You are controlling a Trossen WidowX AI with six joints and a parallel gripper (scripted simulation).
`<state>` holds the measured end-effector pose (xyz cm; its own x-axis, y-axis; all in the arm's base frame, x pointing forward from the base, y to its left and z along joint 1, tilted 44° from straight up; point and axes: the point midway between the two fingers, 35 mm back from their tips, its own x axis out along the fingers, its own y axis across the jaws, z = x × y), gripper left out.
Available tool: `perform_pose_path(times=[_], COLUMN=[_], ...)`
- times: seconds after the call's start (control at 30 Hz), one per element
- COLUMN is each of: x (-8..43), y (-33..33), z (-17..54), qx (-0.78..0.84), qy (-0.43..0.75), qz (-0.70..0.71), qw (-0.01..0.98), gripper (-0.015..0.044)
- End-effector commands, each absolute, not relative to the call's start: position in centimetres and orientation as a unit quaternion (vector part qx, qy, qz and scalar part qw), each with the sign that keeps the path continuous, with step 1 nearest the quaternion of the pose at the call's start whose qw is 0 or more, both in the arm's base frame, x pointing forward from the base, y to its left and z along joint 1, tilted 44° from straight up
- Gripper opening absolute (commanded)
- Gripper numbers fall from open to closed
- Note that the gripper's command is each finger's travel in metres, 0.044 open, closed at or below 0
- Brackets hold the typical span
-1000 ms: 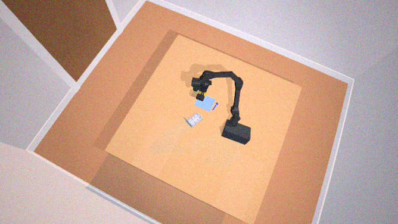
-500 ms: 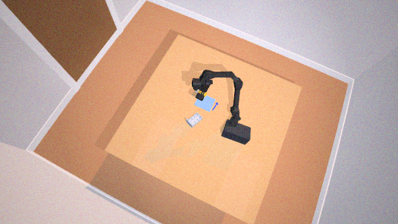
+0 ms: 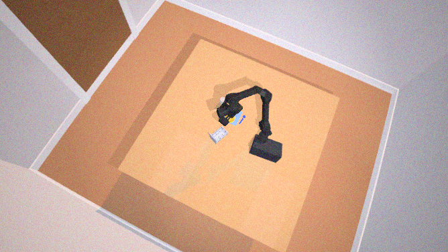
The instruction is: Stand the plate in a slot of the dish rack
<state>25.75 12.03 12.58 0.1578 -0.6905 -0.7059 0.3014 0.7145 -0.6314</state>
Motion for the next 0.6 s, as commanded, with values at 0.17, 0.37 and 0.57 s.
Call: perform_pose_path(times=[0.17, 0.37, 0.57], x=[25.2, 25.1, 25.0], y=[11.4, 10.4, 9.6], z=[11.4, 9.8, 8.4], qx=[-0.168, -0.169, -0.164], qy=[0.588, 0.643, 0.687], qz=[-0.323, -0.276, -0.220], qw=[0.722, 0.694, 0.673], gripper=[0.0000, 0.0000, 0.0000])
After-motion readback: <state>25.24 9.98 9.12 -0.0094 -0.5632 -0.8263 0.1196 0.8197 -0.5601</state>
